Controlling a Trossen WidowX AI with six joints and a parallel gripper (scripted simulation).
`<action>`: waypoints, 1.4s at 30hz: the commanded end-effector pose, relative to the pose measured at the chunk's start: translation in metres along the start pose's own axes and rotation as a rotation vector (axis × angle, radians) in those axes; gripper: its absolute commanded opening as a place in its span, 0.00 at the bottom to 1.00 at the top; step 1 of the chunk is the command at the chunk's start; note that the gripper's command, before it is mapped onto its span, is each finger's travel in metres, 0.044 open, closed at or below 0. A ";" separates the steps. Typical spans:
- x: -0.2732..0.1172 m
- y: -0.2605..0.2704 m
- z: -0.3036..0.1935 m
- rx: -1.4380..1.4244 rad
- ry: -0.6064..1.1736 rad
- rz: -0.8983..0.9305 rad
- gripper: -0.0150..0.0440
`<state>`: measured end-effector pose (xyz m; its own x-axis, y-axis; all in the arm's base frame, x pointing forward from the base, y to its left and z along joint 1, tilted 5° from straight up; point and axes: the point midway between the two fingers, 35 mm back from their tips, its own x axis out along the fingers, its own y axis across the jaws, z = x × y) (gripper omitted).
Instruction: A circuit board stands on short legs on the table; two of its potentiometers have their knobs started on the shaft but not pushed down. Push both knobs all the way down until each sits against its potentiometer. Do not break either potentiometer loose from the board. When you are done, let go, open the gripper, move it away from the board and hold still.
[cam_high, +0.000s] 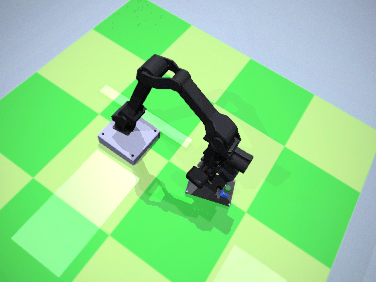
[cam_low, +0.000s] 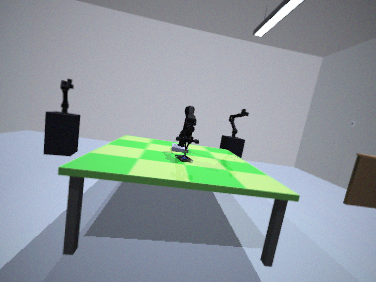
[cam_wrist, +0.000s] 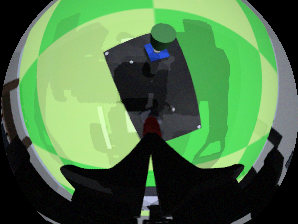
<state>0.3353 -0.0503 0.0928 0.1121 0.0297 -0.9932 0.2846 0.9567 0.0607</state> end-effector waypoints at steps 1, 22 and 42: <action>0.003 -0.001 -0.001 0.005 0.003 -0.006 0.25; 0.006 -0.001 -0.001 0.005 0.003 -0.006 0.25; 0.008 -0.001 -0.001 0.005 0.003 -0.006 0.25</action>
<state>0.3352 -0.0501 0.0896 0.1150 0.0288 -0.9930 0.2842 0.9568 0.0606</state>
